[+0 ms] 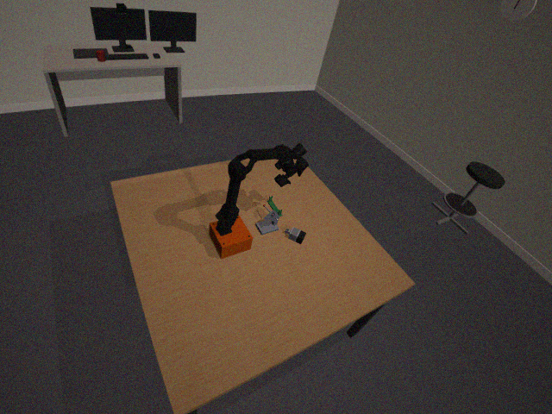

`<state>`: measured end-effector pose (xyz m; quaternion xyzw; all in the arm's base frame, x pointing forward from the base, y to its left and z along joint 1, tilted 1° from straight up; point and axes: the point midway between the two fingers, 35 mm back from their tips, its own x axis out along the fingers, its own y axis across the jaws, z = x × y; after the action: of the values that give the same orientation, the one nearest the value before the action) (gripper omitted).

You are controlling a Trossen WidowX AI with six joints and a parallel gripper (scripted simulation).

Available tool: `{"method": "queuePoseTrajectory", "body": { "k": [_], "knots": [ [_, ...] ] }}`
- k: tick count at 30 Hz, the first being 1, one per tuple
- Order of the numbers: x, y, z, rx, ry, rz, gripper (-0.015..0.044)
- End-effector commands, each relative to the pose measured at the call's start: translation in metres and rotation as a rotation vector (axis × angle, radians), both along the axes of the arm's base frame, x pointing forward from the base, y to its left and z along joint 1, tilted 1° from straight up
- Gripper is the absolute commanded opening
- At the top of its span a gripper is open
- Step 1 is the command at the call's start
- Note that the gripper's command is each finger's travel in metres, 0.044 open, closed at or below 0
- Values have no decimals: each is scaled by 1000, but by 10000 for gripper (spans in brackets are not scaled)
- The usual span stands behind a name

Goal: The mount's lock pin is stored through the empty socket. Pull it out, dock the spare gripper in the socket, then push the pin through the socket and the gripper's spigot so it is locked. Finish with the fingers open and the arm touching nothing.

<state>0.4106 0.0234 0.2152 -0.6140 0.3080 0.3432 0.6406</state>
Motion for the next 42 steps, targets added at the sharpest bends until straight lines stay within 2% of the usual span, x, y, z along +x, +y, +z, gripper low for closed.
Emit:
{"method": "queuePoseTrajectory", "body": {
  "k": [1,6,9,17,24,42],
  "knots": [
    [-39,22,-43,24,226,-33,300],
    [-93,41,-81,6,494,-82,300],
    [-111,45,-90,-9,572,-100,300],
    [-110,45,-92,-9,572,-100,300],
    [-101,38,-157,-9,572,-100,300],
    [-98,39,-181,-9,572,-100,300]
  ]
}}
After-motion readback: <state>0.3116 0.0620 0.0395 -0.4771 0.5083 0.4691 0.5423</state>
